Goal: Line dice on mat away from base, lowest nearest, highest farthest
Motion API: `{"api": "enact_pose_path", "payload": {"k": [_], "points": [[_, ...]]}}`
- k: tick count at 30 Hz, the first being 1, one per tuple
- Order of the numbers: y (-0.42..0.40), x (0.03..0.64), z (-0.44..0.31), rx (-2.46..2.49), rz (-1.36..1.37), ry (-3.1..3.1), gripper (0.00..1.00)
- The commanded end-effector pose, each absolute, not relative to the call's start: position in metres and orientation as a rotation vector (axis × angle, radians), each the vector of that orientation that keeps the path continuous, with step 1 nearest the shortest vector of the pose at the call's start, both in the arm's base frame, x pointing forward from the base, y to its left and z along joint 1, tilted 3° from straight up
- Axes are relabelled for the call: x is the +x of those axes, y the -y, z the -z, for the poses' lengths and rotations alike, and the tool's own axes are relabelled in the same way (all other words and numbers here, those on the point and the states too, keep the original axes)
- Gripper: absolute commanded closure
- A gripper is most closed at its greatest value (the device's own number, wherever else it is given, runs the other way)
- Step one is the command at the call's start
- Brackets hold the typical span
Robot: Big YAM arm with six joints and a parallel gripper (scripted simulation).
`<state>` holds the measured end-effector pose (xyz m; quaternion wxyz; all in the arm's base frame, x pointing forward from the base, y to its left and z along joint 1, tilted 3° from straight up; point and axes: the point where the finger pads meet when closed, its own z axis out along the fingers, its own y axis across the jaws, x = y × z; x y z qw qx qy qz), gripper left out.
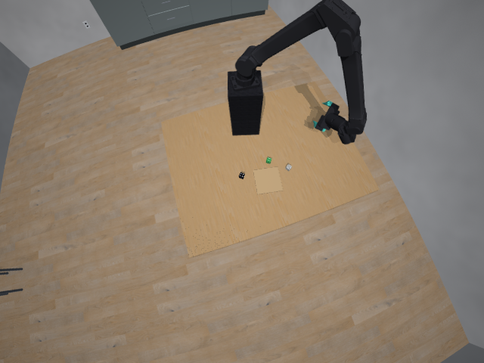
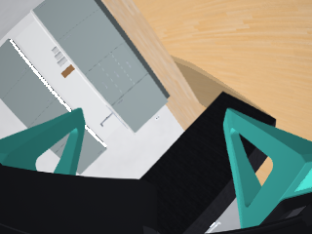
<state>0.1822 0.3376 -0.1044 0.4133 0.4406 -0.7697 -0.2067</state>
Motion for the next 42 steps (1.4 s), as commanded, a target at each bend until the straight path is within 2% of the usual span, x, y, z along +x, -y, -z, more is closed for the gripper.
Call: {"api": "enact_pose_path", "payload": {"k": [1, 17, 23, 31, 34, 37, 42], "points": [[-0.340, 0.184, 0.102, 1.114, 0.524, 1.939, 0.00], [-0.340, 0.184, 0.102, 1.114, 0.524, 1.939, 0.00], [-0.331, 0.208, 0.096, 1.183, 0.578, 1.994, 0.00], [-0.248, 0.280, 0.126, 1.330, 0.647, 2.206, 0.00], [-0.247, 0.281, 0.126, 1.331, 0.647, 2.208, 0.00], [-0.183, 0.318, 0.142, 1.412, 0.621, 2.363, 0.00], [-0.108, 0.345, 0.155, 1.475, 0.523, 2.531, 0.00]]}}
